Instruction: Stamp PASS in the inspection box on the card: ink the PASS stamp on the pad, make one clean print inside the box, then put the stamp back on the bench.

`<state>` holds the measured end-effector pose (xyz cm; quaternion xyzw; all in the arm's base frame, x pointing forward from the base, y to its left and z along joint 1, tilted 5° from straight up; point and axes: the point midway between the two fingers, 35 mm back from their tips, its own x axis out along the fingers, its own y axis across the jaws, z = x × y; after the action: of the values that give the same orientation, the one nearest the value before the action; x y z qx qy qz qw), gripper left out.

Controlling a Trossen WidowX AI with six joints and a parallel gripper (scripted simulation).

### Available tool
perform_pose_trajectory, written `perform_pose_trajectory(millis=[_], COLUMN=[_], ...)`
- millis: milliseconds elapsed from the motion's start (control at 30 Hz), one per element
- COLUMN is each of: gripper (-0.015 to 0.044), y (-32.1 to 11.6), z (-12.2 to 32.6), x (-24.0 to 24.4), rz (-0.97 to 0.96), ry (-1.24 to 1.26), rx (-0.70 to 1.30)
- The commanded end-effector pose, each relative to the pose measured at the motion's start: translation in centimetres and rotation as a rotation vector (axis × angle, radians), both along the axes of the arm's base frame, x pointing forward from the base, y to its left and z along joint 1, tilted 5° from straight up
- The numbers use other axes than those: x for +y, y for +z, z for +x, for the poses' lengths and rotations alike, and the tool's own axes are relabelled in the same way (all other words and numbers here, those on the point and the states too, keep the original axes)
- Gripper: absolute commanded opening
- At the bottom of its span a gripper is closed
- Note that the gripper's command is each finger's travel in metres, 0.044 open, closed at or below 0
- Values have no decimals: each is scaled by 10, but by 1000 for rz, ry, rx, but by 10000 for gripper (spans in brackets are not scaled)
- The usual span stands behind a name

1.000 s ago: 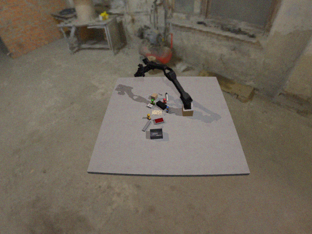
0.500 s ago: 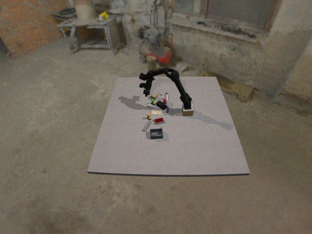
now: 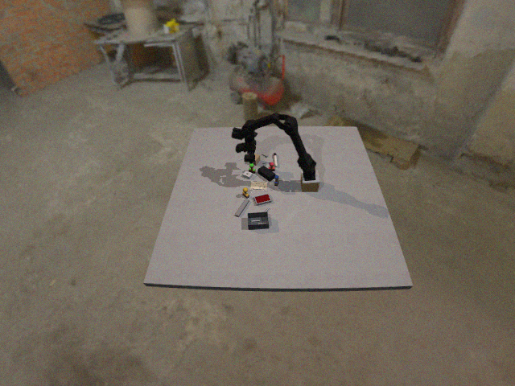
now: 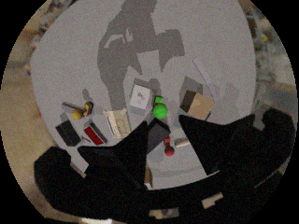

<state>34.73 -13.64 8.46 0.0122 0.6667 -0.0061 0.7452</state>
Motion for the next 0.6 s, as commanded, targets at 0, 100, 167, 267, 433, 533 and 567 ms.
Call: perform_pose_trajectory(millis=[0,100,167,267,433,533,567], gripper=[226,226,226,226,226,226,226], y=[-6,-10,-14,-19,-27,-32,-34], z=[0,1,2,3,4,5,5], x=[-1,-1,-1,-1,-1,-1,-1], rz=[-6,-6,-6,-6,-6,-6,-6], ry=[4,4,4,4,4,4,4], rx=[4,4,4,4,4,4,4])
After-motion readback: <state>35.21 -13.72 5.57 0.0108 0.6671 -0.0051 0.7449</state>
